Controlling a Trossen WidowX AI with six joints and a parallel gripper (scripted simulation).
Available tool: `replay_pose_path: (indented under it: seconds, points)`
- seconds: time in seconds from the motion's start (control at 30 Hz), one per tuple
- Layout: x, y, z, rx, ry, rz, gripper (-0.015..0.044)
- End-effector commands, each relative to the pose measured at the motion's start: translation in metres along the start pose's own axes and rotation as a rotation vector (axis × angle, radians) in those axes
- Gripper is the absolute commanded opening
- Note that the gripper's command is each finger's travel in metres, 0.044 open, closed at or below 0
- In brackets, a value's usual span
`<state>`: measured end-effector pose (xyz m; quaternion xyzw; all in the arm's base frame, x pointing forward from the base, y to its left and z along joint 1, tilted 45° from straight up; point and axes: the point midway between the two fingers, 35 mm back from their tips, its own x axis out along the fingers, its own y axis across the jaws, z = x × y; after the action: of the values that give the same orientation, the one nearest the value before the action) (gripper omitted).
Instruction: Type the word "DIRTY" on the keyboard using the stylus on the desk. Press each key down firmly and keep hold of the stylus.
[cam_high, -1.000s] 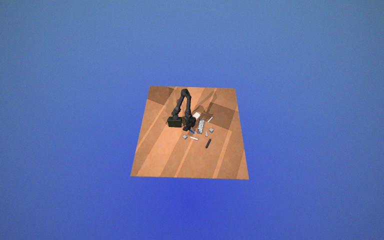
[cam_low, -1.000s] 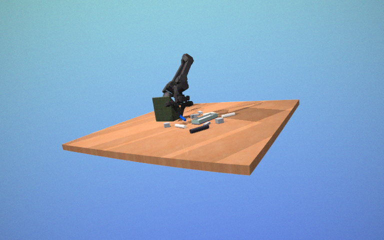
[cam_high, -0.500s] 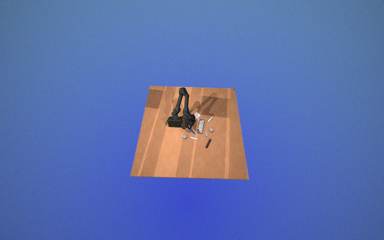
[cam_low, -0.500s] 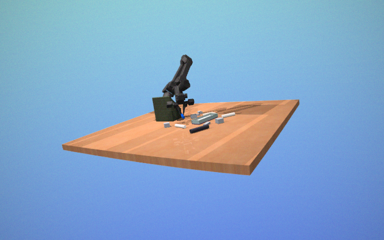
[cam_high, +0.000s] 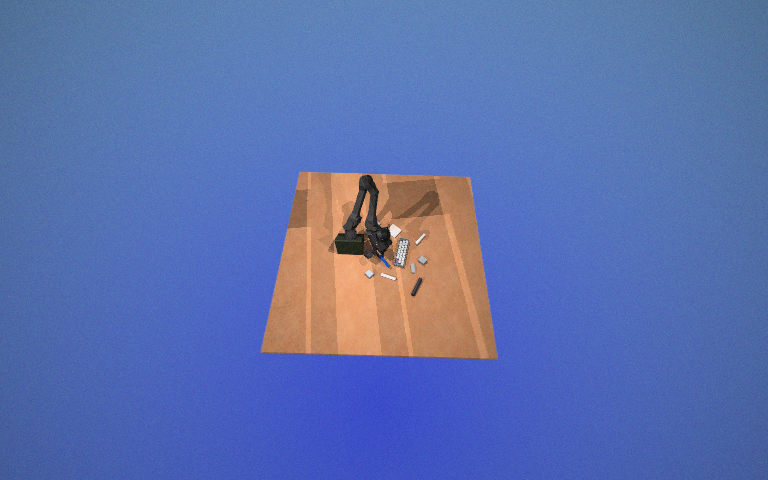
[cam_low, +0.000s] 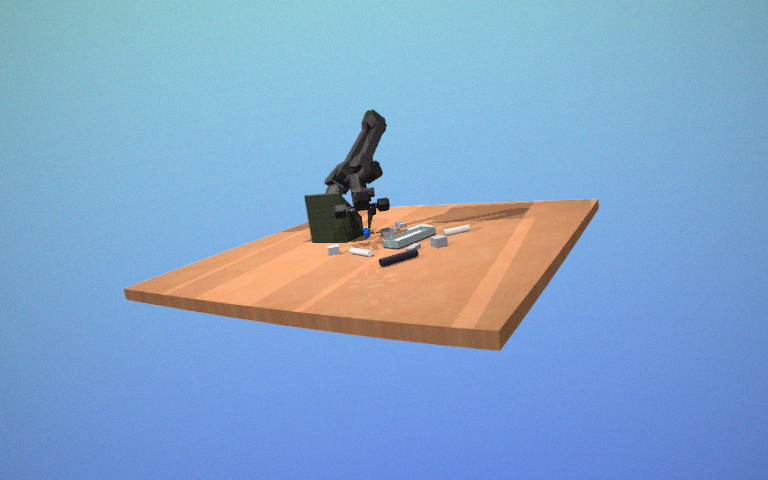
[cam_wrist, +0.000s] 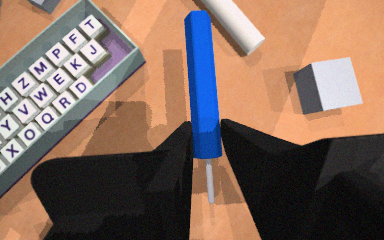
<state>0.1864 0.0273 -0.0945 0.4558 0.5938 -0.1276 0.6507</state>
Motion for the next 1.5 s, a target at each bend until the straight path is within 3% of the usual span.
replay_pose_path:
  seconds: [0.0,0.9,1.1,1.47]
  points:
    - [0.006,-0.002,-0.003,0.005,0.001,-0.008,0.0000]
    - [0.035,-0.003,-0.024,0.006,0.004,-0.006,0.0000]
    - [0.034,-0.002,-0.023,0.002,0.007,-0.001,0.0150]
    - [0.010,-0.001,-0.004,0.003,0.002,-0.008,0.0150]
